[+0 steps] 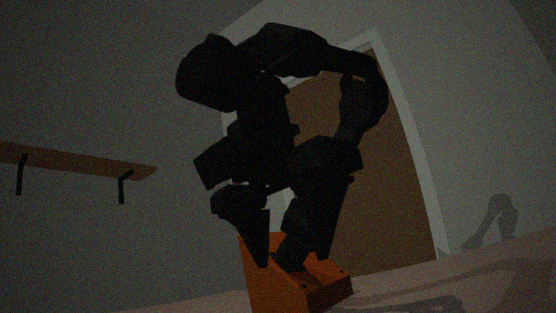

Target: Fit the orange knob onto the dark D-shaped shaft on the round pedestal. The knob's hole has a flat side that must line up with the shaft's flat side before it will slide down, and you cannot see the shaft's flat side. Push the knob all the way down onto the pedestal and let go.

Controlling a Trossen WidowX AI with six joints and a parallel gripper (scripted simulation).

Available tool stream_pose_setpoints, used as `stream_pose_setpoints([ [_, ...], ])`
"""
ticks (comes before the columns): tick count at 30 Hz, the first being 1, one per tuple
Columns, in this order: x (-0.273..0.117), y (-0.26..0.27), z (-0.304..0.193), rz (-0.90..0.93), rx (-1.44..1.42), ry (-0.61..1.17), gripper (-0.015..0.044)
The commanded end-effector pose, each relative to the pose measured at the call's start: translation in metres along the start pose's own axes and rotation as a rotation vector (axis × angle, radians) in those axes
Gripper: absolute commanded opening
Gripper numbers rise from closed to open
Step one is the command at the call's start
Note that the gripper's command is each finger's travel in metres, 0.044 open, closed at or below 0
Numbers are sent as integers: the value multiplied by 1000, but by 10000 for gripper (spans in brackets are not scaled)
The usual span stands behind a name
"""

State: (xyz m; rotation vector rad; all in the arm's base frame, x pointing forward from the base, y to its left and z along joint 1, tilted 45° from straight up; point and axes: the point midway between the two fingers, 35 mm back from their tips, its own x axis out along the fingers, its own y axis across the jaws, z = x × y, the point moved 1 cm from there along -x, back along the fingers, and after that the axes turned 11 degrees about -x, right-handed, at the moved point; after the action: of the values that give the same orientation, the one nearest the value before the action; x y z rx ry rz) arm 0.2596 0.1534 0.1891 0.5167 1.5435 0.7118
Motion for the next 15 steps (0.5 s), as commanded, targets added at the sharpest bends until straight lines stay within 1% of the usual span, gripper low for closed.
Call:
stream_pose_setpoints([
  [1, 0, 1, 1, 5, -291, -4, 440],
  [10, 0, 1, 1, 5, -291, -4, 440],
  [11, 3, 1, 1, 5, -291, -4, 440],
  [14, 30, 1, 1, 7, -292, -4, 440],
  [15, 33, 1, 1, 7, -292, -4, 440],
])
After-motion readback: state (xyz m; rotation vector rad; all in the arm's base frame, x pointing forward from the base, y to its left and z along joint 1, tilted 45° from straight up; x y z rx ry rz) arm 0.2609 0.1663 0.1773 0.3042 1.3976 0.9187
